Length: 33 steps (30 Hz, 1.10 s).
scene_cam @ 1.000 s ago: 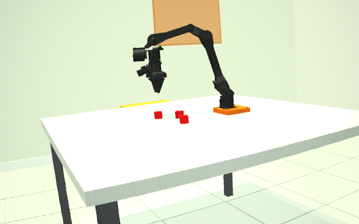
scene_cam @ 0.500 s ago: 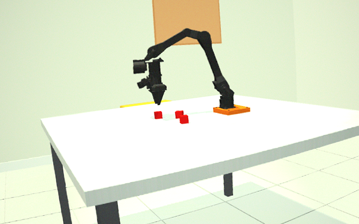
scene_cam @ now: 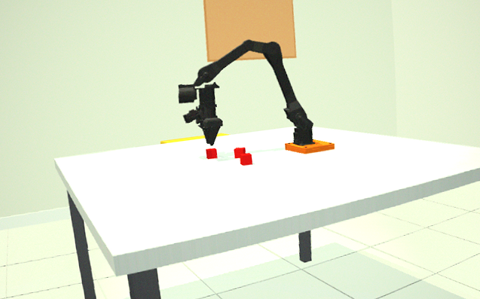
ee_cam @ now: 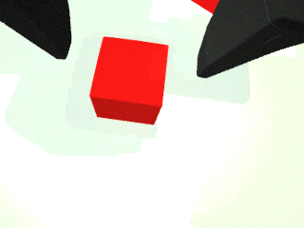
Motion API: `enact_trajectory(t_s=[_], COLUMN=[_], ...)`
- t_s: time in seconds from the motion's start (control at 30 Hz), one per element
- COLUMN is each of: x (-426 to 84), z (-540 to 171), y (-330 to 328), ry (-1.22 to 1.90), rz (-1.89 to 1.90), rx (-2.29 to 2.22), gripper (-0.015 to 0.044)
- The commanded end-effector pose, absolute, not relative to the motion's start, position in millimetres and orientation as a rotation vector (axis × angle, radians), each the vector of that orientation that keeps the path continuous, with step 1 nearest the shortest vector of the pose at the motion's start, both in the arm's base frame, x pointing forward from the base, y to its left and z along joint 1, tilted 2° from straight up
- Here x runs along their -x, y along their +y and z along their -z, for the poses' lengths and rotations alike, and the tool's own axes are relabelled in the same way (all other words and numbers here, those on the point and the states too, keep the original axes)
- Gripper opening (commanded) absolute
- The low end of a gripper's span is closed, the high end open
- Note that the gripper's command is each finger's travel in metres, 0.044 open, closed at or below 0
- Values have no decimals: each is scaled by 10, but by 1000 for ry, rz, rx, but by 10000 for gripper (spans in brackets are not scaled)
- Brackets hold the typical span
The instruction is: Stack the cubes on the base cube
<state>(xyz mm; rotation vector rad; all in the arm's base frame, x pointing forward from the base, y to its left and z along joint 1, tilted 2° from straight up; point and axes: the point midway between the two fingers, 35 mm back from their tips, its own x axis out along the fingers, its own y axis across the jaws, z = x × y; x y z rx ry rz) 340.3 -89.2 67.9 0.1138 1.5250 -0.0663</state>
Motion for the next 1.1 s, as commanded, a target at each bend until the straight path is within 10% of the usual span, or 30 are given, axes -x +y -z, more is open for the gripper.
enact_trajectory(t_s=[0.0, 0.53, 0.73, 1.07], x=[-3381, -3384, -3384, -3402], z=[-586, -350, -350, -449], y=[-892, -885, -885, -898], ry=[1537, 1537, 1537, 1536], rz=[74, 74, 74, 78], rx=[-116, -116, -116, -123], gripper=[265, 265, 107, 105])
